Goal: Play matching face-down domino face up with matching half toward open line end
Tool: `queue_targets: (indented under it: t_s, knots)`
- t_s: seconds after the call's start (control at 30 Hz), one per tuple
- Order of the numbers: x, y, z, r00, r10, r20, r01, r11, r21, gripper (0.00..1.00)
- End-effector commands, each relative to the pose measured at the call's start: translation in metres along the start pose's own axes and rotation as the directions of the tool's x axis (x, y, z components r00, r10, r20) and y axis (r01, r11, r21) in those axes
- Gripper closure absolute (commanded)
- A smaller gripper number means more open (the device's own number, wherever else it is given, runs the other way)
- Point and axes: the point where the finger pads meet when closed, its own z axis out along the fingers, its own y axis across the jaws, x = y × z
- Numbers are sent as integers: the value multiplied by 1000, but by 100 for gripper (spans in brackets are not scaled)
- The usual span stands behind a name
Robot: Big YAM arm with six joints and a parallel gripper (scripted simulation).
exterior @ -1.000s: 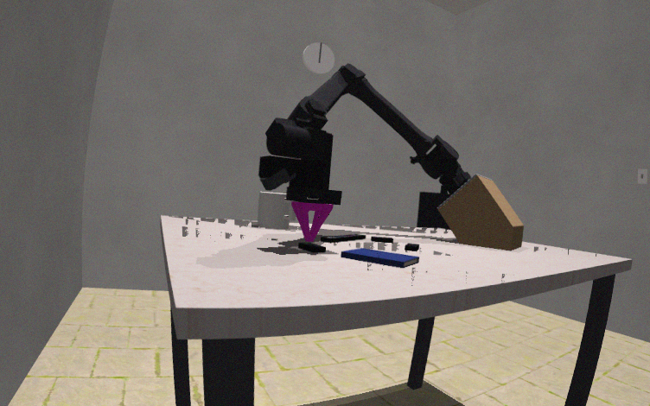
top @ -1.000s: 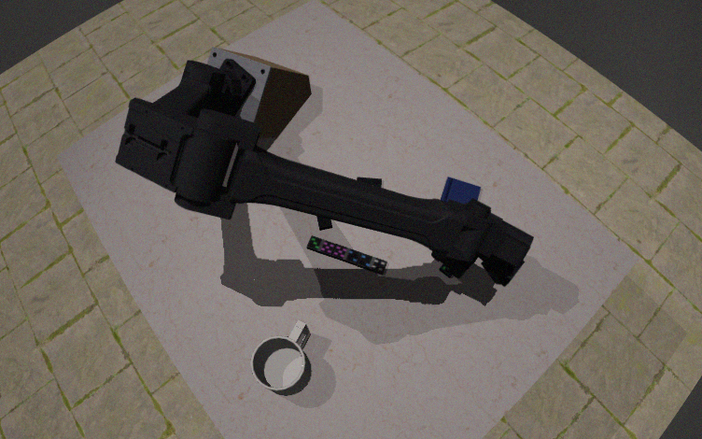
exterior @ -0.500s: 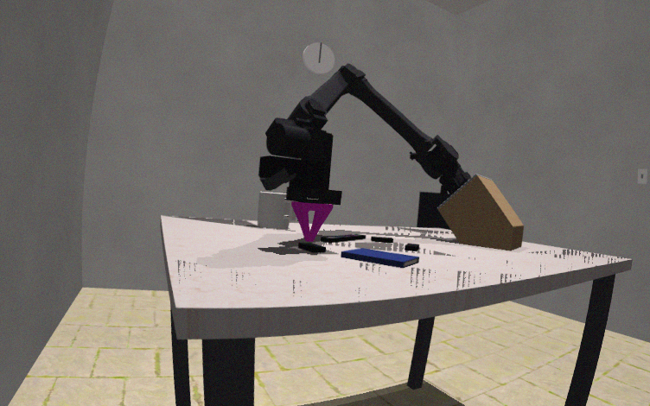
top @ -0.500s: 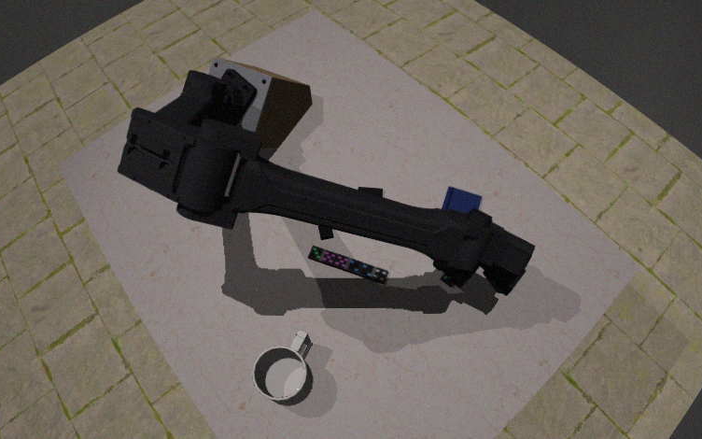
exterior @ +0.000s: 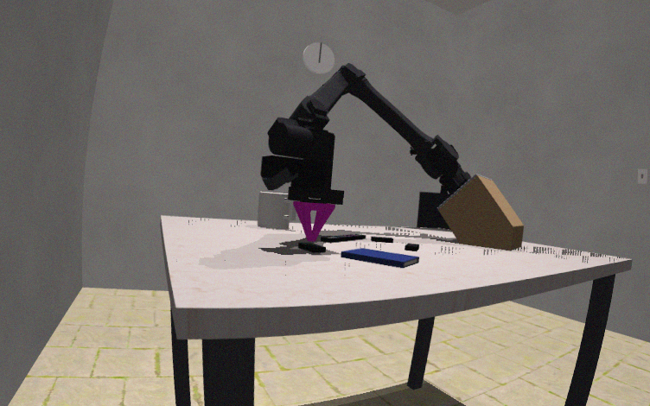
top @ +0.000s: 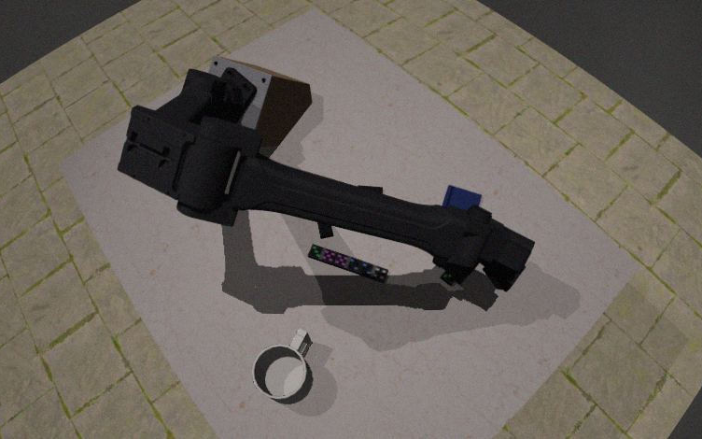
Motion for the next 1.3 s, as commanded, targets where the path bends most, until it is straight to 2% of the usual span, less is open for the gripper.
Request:
queue_targets:
  t_s: [0.0, 0.33, 0.37, 0.67, 0.9, 0.93, 1.27]
  knots:
    - [-6, 7, -16, 999, 6, 36, -5, 1000, -7, 100]
    - [-8, 10, -21, 999, 6, 47, -6, 1000, -10, 100]
    - [-4, 3, -16, 1000, 0, 16, 0, 1000, -4, 100]
    - [-6, 9, -101, 999, 8, 47, -7, 1000, -10, 100]
    - [-6, 9, -101, 999, 8, 47, -7, 1000, -10, 100]
    - [8, 11, -89, 999, -32, 28, 32, 999, -7, 100]
    - [-14, 3, -114, 999, -5, 51, 6, 1000, -12, 100]
